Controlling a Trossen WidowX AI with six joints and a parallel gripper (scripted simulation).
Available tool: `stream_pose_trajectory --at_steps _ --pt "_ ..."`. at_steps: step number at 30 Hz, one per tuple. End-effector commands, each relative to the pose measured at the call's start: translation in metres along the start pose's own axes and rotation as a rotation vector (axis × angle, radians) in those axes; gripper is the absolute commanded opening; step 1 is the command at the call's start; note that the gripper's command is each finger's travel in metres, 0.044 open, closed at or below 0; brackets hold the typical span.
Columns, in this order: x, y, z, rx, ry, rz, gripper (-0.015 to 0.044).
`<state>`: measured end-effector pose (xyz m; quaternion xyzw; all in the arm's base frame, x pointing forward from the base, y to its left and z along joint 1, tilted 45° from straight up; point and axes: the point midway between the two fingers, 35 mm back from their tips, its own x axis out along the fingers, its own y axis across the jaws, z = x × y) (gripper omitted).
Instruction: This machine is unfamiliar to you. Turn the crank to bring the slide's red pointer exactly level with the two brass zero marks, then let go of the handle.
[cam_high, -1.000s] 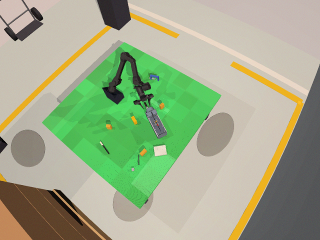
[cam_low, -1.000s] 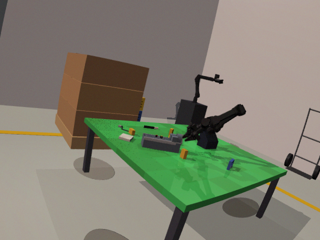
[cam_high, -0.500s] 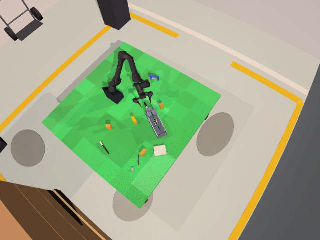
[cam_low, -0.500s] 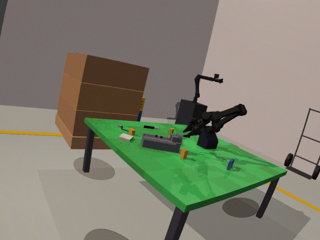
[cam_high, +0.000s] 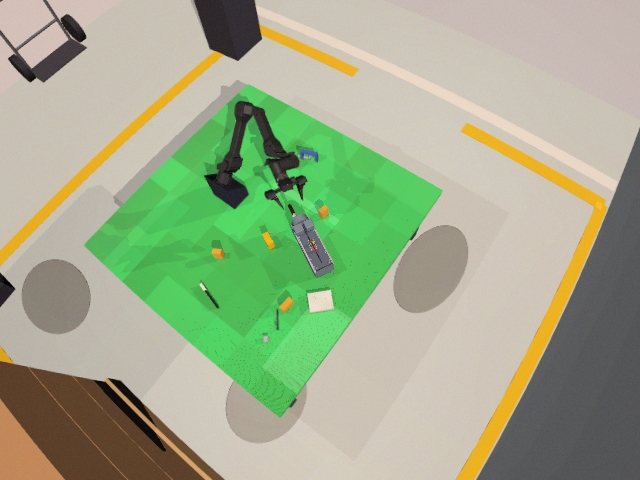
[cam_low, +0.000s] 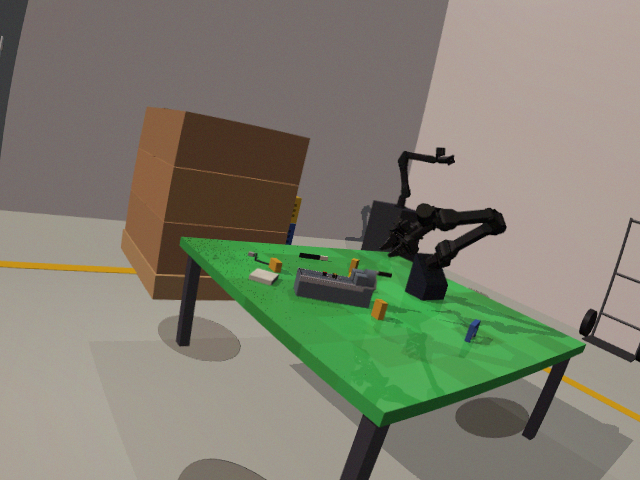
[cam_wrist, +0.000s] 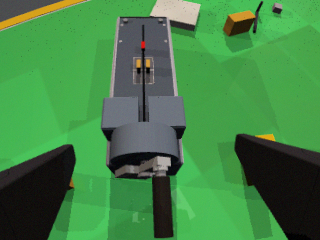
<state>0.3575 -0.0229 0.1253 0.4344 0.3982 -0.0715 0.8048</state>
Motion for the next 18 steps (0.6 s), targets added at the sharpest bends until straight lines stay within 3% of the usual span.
stream_pose_trajectory --at_steps 1,18 --pt "0.010 0.000 0.008 -0.032 0.032 0.025 0.0440" --pt "0.061 -0.006 0.066 -0.259 0.109 0.268 0.0440"
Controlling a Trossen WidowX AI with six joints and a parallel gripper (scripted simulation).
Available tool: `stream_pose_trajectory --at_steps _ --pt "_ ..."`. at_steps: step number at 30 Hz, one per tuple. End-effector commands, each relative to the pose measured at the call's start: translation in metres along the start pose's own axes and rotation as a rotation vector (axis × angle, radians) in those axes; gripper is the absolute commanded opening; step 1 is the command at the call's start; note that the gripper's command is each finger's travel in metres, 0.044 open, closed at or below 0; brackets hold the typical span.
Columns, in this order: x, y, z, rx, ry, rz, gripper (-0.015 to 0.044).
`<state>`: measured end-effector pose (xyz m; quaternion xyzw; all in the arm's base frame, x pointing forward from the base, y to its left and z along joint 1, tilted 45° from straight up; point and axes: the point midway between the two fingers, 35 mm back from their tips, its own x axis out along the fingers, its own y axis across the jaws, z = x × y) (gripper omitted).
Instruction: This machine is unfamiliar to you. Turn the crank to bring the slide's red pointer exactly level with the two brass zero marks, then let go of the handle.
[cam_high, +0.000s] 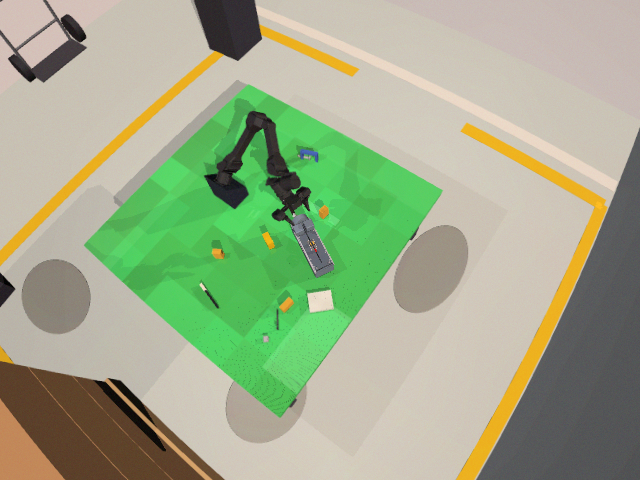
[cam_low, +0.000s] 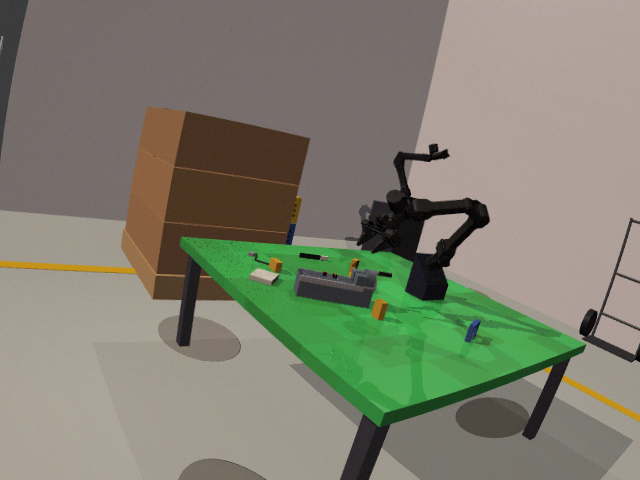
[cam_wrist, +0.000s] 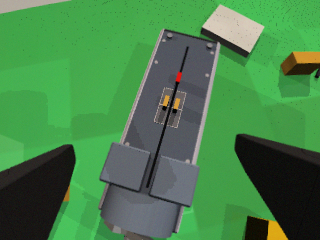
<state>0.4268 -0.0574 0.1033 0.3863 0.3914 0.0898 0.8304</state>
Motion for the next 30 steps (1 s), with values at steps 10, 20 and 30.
stream_pose_trajectory --at_steps 10,20,30 --pt "0.023 -0.029 0.024 -0.135 0.004 0.143 0.0440" --pt "0.064 -0.035 -0.005 -0.153 0.001 0.166 0.0440" --pt "0.064 -0.035 -0.005 -0.153 0.001 0.166 0.0440"
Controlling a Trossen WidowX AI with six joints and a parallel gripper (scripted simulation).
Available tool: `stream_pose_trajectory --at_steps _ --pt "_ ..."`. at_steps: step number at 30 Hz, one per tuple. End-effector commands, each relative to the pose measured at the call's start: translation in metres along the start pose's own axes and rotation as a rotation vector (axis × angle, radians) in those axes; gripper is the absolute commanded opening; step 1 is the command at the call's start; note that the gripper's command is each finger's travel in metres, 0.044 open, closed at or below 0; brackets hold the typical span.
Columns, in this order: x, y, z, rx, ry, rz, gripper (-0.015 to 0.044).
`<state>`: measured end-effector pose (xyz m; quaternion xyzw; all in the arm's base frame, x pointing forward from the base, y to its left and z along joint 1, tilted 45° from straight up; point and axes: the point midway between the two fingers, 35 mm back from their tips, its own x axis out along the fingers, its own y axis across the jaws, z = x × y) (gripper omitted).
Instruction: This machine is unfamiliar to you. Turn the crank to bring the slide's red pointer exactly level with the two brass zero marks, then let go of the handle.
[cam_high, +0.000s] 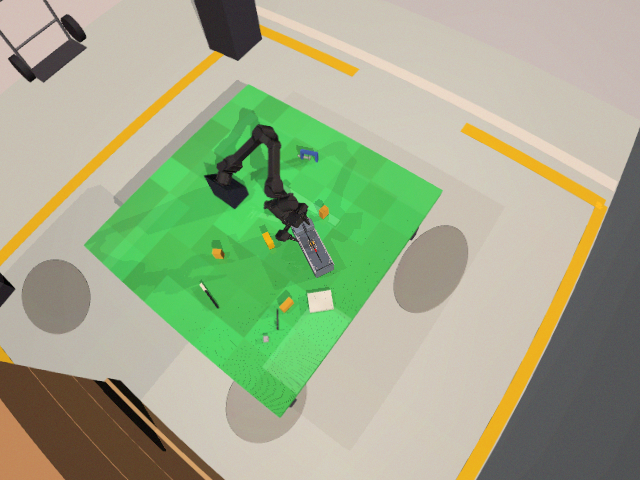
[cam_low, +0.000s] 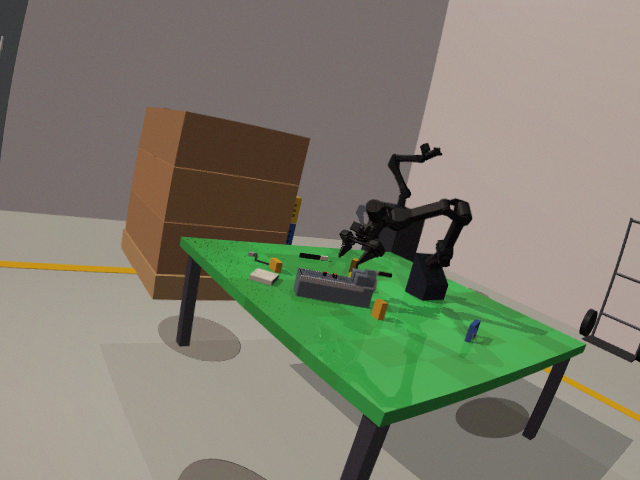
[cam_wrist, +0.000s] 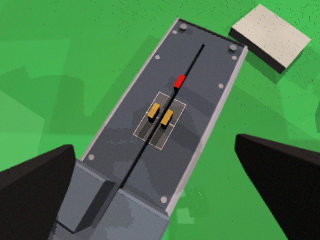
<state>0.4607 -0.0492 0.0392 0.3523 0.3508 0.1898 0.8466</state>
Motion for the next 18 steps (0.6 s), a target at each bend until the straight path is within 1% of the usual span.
stream_pose_trajectory --at_steps 1,6,13,18 --pt "0.000 0.000 0.000 0.001 -0.002 -0.003 0.0440" --pt "-0.001 0.000 0.001 0.001 -0.002 -0.003 0.0440" --pt "-0.039 0.003 0.033 -0.003 0.000 -0.001 0.0440" --pt "-0.045 0.009 0.033 0.018 0.002 -0.022 0.0440"
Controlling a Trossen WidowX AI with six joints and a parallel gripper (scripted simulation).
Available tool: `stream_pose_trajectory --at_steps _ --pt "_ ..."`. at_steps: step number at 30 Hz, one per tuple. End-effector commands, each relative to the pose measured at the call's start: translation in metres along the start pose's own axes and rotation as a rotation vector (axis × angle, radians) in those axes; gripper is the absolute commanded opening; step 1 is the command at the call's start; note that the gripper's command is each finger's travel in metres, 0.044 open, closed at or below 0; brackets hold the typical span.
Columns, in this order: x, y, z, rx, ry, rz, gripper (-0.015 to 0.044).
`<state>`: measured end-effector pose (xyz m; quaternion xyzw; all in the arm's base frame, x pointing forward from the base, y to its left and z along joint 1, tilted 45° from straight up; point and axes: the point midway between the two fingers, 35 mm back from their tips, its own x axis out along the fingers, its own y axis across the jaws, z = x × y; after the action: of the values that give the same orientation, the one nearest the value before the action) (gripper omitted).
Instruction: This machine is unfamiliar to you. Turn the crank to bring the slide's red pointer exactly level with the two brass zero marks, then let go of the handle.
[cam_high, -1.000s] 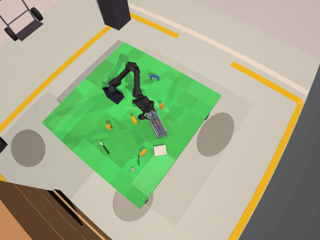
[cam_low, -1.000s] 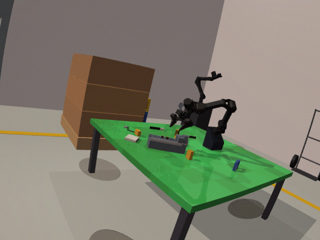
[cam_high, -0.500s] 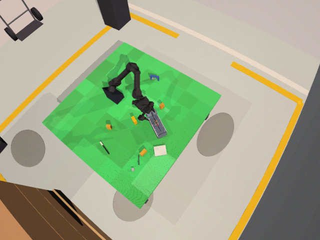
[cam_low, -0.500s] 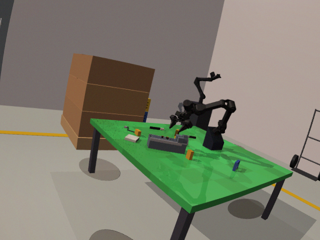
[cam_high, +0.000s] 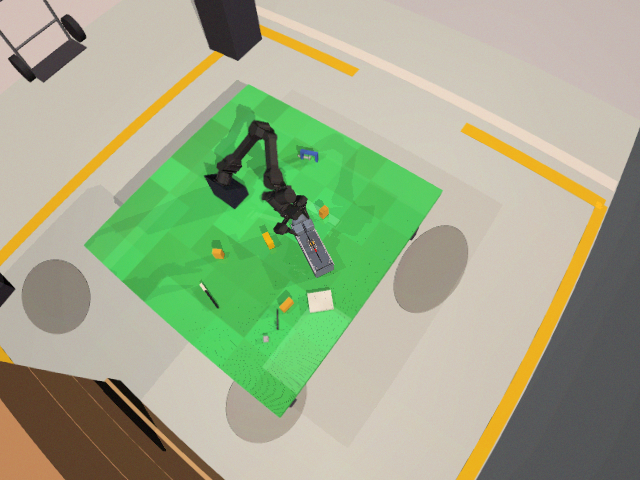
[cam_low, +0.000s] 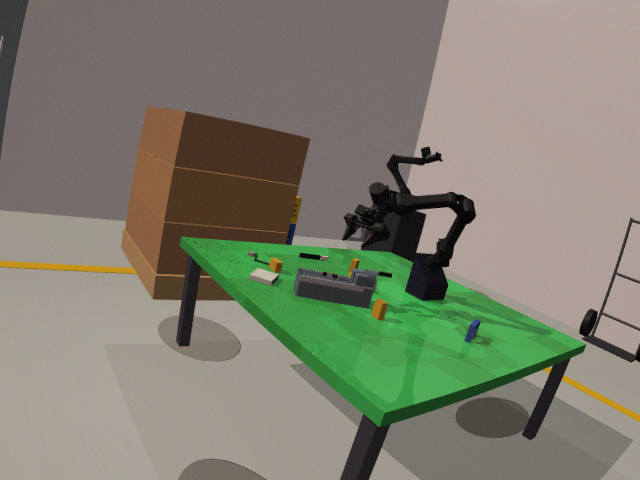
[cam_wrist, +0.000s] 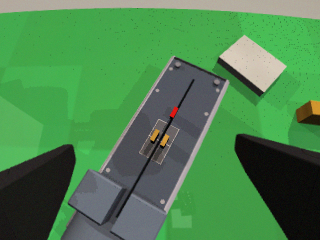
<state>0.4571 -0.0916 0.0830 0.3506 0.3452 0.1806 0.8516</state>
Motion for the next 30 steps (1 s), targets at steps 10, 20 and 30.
stream_pose_trajectory --at_steps 10,20,30 --pt "-0.014 0.041 -0.027 0.158 0.015 -0.155 0.0440" --pt "-0.036 0.065 -0.053 0.286 -0.026 -0.295 0.0440" --pt "-0.058 0.085 -0.087 0.392 -0.084 -0.410 0.0440"
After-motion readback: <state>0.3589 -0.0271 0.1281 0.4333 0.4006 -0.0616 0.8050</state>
